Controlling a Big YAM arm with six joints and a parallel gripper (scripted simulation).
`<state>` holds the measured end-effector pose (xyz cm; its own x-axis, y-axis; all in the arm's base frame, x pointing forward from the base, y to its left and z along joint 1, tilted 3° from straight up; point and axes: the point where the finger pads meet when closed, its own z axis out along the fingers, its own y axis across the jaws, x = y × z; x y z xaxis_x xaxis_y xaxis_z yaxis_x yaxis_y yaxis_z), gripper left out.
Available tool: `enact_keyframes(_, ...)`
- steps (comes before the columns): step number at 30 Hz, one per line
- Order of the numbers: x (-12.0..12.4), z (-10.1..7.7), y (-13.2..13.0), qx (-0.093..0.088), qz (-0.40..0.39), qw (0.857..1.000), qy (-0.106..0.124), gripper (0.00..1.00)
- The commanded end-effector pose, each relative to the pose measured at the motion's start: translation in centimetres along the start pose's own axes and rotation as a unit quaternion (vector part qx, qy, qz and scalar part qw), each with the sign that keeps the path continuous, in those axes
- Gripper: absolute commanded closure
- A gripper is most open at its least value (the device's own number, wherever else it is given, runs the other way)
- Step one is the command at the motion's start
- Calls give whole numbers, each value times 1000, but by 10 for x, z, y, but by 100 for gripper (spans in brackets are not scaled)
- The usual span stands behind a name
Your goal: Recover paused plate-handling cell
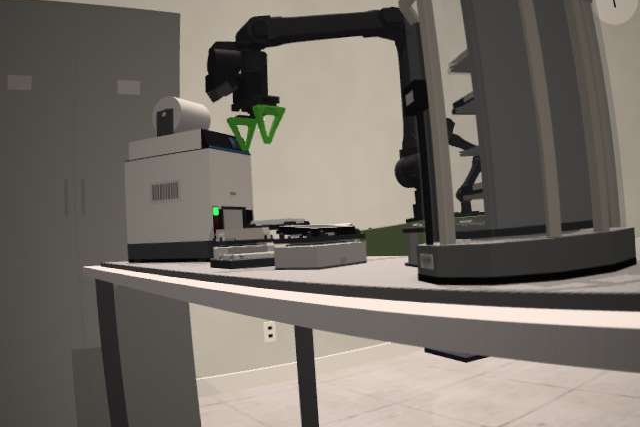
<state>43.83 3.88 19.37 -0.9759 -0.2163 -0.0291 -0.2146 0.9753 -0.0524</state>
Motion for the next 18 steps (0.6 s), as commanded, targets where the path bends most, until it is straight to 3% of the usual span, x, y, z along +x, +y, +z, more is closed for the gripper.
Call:
enact_keyframes(1,-1,12,16,-1,17,1000,13,0)
enact_keyframes(5,-3,12,29,-1,17,1000,14,0)
enact_keyframes(12,-26,-10,44,0,18,1000,-14,0)
enact_keyframes(16,-25,-10,57,0,-26,1000,-14,0)
enact_keyframes(18,-11,5,65,-1,-60,998,6,0)
